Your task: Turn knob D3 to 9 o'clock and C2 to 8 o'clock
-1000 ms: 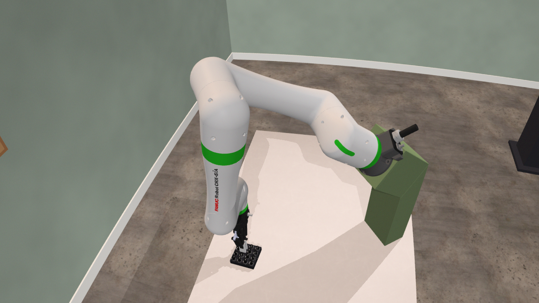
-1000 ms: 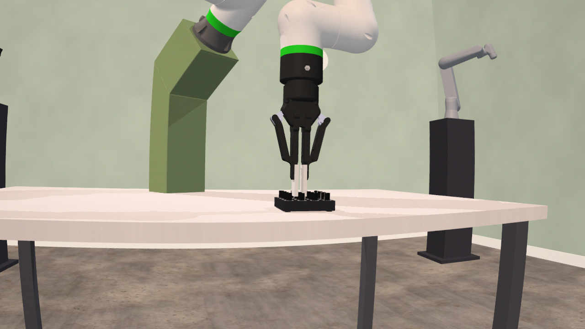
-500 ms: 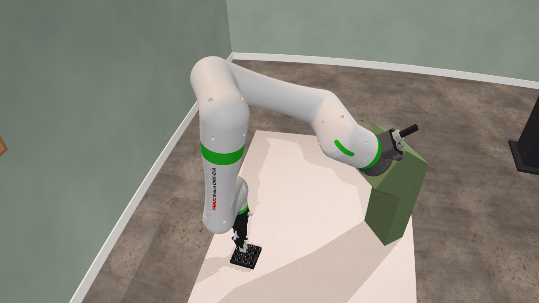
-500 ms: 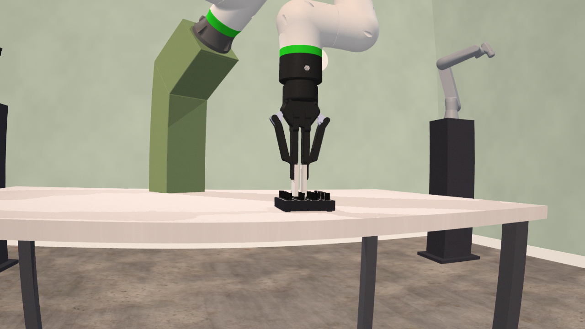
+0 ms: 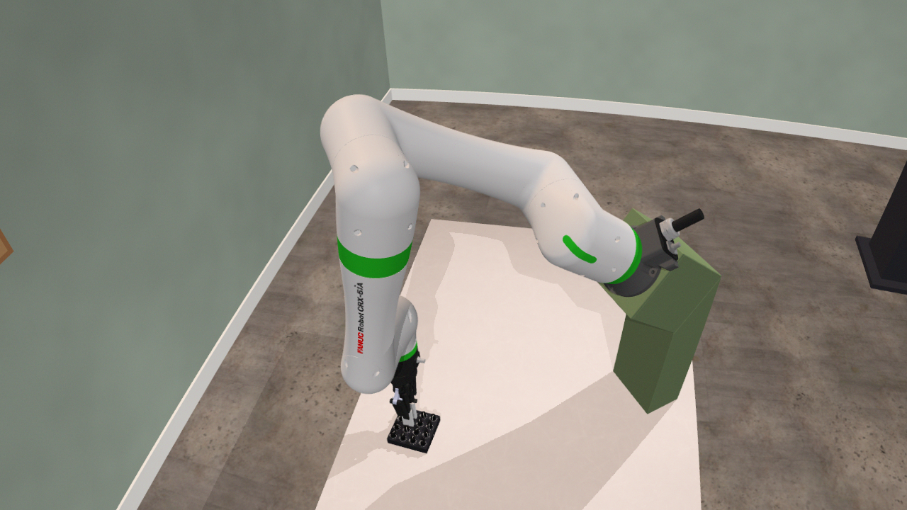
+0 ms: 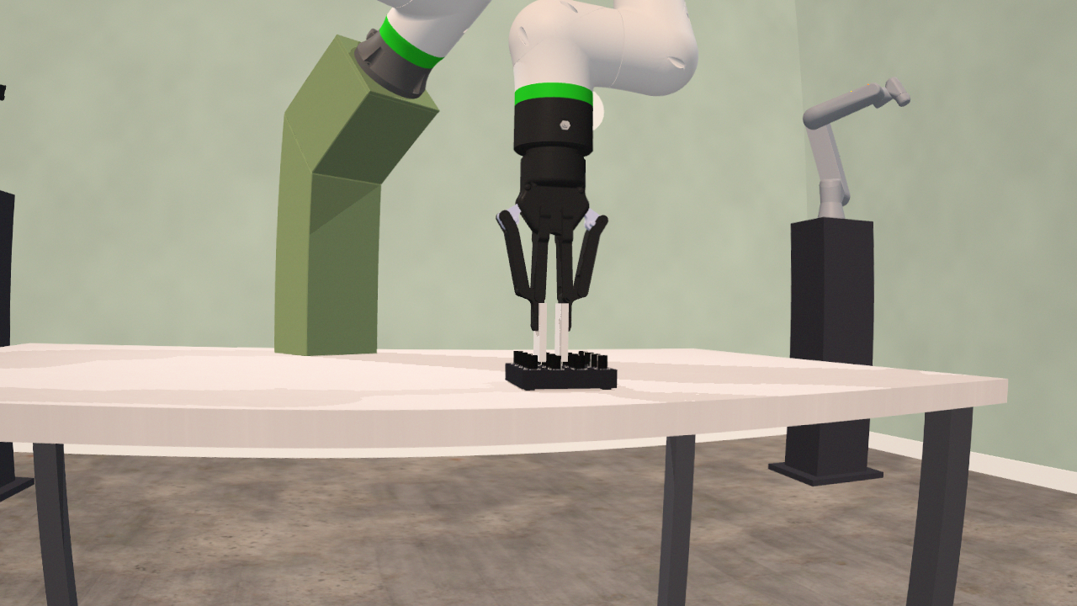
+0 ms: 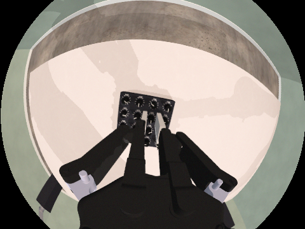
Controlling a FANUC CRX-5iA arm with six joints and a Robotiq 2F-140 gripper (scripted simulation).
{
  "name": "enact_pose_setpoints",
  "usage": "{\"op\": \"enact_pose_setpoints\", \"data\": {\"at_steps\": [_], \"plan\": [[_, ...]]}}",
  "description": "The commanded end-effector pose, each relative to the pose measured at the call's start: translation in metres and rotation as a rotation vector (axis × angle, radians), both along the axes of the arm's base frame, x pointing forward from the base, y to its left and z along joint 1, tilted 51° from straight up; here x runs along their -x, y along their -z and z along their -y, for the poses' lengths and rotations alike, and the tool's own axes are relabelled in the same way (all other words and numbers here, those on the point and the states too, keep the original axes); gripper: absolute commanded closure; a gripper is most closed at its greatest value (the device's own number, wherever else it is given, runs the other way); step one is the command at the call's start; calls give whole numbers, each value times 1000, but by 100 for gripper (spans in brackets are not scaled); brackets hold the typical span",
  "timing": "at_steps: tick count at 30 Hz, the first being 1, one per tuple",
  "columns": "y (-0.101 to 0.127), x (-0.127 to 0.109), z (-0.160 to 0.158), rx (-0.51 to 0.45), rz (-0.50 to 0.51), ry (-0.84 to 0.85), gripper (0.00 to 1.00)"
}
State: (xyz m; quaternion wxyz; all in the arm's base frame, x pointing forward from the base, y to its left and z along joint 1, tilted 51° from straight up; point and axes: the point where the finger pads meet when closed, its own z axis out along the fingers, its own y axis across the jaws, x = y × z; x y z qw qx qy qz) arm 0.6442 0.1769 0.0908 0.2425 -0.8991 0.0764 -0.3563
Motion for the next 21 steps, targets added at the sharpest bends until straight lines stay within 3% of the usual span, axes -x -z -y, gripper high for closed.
{"op": "enact_pose_setpoints", "data": {"at_steps": [1, 21], "plan": [[0, 0, 0, 0, 0, 0, 88], [-5, 5, 3, 0, 0, 0, 88]]}}
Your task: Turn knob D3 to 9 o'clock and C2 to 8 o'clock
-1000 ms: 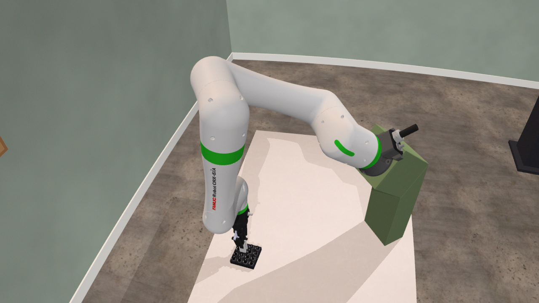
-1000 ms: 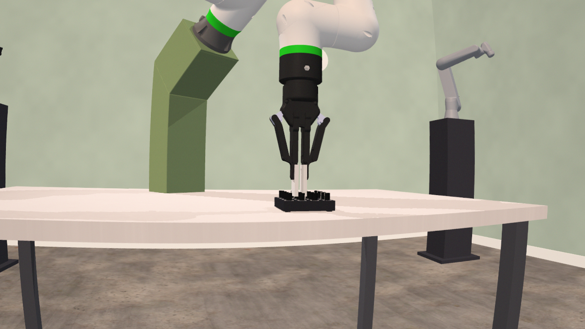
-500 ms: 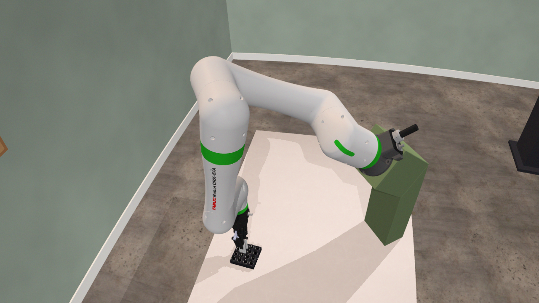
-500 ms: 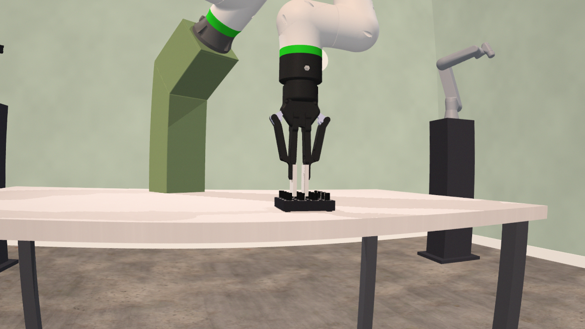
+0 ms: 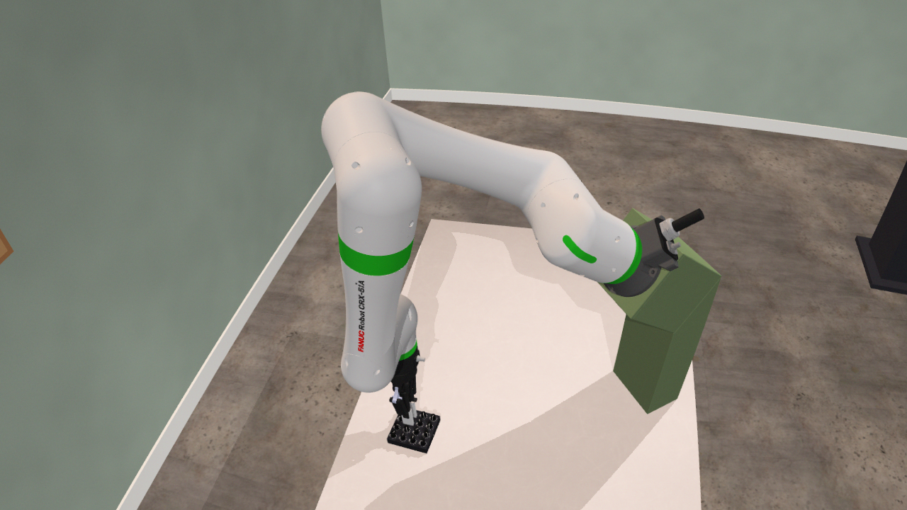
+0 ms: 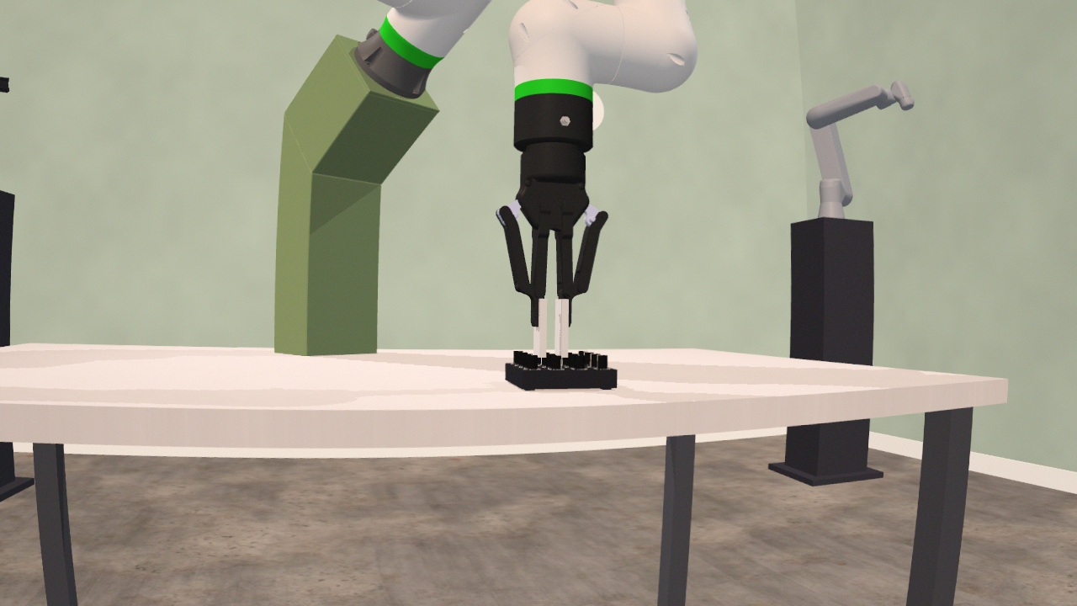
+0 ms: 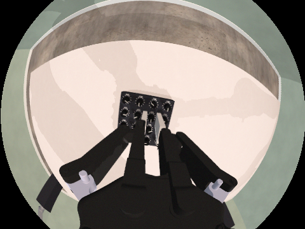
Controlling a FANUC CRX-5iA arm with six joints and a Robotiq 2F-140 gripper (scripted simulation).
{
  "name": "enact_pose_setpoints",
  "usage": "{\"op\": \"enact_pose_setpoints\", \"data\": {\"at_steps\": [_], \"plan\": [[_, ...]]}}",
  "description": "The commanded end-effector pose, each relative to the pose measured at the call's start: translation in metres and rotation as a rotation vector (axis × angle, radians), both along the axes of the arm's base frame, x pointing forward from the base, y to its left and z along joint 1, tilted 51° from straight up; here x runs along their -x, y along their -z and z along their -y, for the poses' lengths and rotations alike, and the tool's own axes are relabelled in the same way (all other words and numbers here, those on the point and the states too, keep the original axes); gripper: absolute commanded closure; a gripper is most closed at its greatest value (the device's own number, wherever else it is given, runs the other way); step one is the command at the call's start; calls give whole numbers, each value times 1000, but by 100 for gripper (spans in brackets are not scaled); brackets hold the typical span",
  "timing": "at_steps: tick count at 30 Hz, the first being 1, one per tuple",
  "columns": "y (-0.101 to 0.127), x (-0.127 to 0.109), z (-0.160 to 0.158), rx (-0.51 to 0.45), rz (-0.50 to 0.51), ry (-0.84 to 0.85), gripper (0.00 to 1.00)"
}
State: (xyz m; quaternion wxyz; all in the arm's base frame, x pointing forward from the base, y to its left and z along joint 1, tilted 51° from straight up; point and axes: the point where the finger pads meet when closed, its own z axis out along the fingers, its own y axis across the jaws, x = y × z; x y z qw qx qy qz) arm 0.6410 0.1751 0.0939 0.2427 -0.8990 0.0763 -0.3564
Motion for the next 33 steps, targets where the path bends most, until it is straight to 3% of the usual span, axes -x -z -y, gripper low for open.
{"op": "enact_pose_setpoints", "data": {"at_steps": [1, 14, 33], "plan": [[-4, 4, 2, 0, 0, 0, 88], [-20, 22, 12, 0, 0, 0, 88], [-21, 23, 13, -21, -12, 20, 88]]}}
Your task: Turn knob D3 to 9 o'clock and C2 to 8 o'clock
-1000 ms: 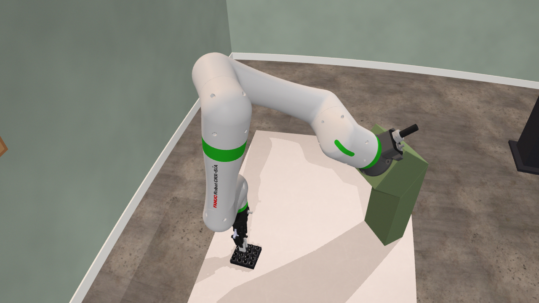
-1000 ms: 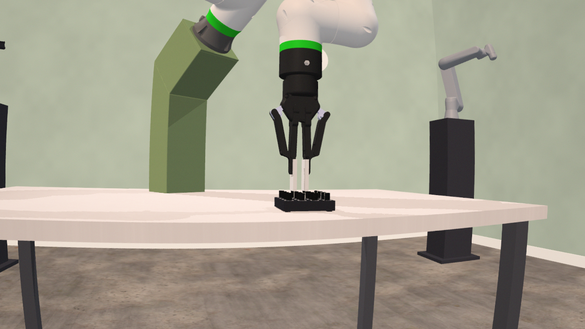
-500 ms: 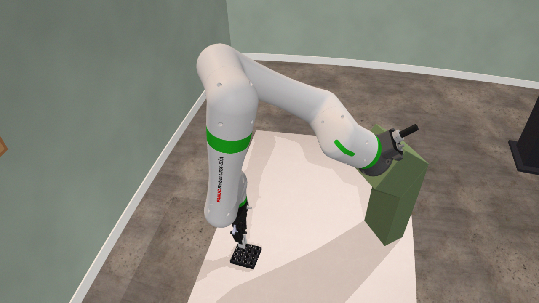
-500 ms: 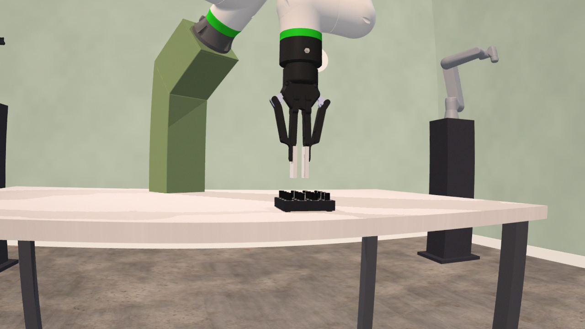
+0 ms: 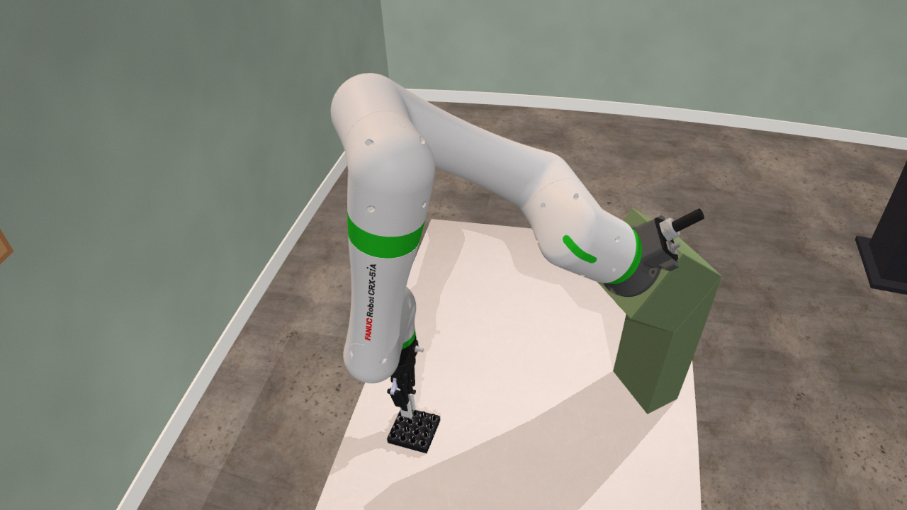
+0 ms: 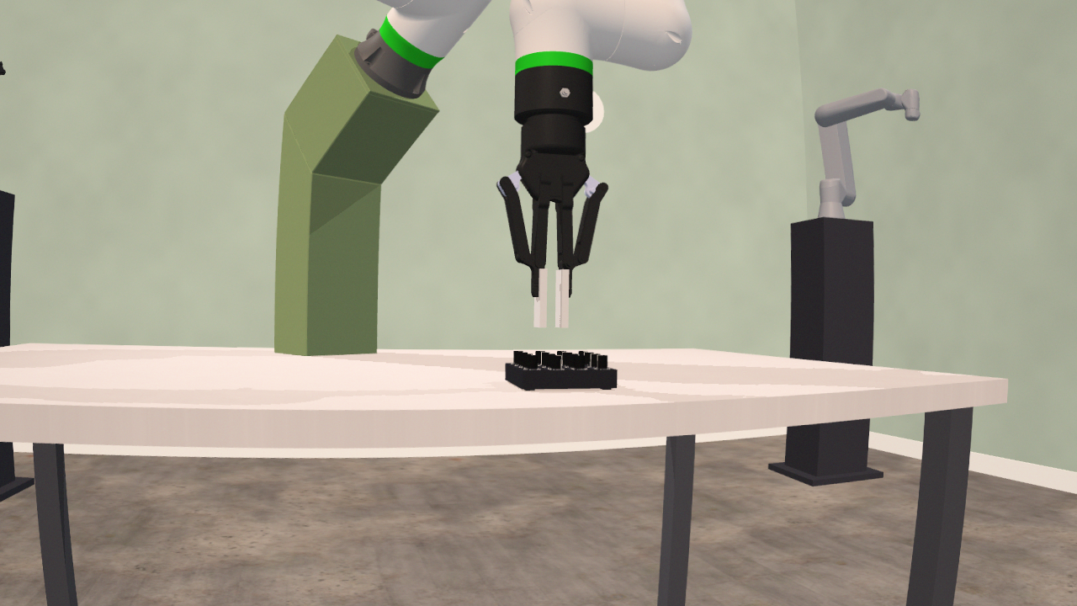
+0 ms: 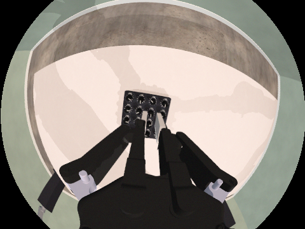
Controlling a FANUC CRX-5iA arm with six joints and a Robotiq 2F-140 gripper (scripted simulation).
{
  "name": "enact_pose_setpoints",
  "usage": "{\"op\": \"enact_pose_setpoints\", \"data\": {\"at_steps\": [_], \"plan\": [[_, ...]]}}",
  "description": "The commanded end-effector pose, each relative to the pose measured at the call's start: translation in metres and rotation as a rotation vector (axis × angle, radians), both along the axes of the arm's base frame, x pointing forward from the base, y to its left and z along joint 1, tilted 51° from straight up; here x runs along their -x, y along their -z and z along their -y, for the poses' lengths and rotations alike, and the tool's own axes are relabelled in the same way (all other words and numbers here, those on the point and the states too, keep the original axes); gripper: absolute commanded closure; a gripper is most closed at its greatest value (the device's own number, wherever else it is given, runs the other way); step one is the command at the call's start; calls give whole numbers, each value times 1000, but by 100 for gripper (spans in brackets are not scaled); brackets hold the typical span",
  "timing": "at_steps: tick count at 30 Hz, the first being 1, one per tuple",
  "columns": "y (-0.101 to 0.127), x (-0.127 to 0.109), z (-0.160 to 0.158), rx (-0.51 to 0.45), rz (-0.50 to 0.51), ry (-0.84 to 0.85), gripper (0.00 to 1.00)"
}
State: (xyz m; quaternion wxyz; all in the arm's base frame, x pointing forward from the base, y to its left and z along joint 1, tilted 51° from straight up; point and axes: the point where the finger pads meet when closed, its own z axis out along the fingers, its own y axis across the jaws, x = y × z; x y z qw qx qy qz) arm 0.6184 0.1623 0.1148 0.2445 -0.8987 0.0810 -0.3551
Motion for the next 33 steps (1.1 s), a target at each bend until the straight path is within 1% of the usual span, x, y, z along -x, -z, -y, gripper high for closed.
{"op": "enact_pose_setpoints", "data": {"at_steps": [1, 4, 6, 8, 21, 23, 24, 33], "plan": [[0, 0, 0, -32, -18, 31, 88], [-1, 1, 1, -129, -73, 120, 88], [-1, 1, 1, -129, -73, 120, 88], [-2, 2, 2, -224, -126, 208, 88], [-6, 6, 5, -550, -310, 509, 88], [-6, 6, 5, -550, -310, 509, 88], [-6, 7, 5, -620, -349, 574, 88], [-8, 9, 7, -822, -463, 760, 88]]}}
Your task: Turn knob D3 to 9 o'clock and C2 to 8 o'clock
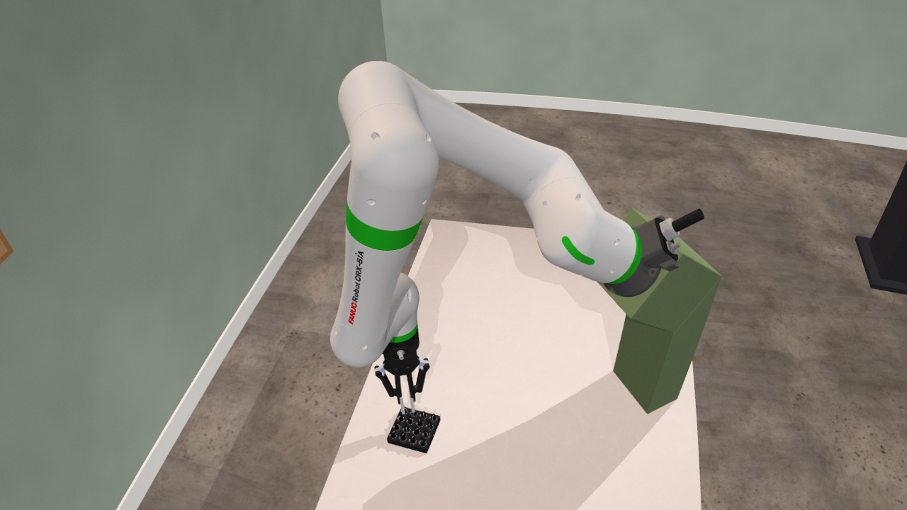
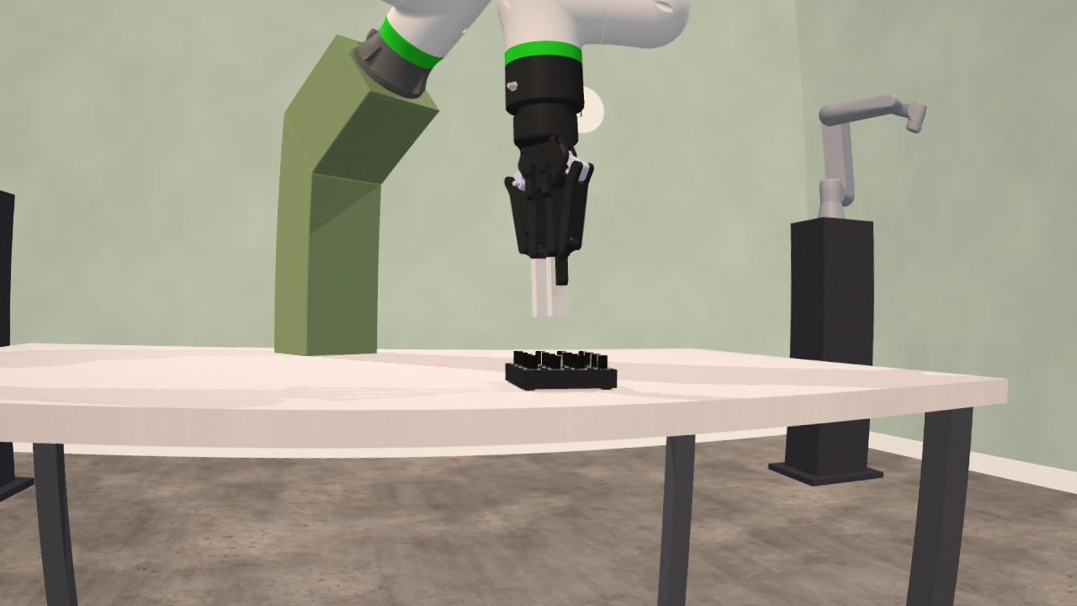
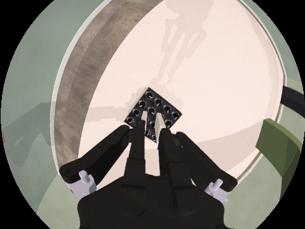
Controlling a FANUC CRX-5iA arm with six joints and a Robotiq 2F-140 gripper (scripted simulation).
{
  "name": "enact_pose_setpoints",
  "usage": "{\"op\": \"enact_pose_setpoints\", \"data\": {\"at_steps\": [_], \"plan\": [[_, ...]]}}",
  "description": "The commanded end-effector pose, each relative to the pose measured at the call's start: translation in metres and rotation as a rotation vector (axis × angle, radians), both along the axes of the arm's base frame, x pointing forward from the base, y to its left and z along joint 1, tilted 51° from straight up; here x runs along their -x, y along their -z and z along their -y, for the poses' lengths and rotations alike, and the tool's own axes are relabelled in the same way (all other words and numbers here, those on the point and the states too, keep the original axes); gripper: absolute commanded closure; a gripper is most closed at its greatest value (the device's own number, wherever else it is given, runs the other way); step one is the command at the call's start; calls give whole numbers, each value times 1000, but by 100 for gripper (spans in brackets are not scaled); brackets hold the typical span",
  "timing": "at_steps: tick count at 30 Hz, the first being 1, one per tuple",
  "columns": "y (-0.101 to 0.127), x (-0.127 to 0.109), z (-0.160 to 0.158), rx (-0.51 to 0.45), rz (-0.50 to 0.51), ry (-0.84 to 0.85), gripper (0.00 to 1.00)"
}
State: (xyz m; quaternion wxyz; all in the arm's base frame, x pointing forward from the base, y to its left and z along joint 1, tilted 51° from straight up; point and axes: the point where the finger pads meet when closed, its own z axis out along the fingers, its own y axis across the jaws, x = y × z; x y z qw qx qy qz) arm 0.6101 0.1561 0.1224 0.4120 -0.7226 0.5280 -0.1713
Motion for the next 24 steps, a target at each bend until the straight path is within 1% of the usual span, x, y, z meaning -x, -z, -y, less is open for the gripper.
{"op": "enact_pose_setpoints", "data": {"at_steps": [1, 5, 7, 9, 13, 16, 24], "plan": [[-1, 1, 1, -73, -80, 112, 88], [-2, 2, 2, -166, -135, 196, 88], [-2, 2, 2, -166, -135, 196, 88], [-3, 3, 2, -249, -183, 271, 88], [-4, 4, 3, -327, -228, 340, 88], [-4, 4, 3, -344, -238, 356, 88], [-4, 4, 3, -344, -238, 356, 88]]}}
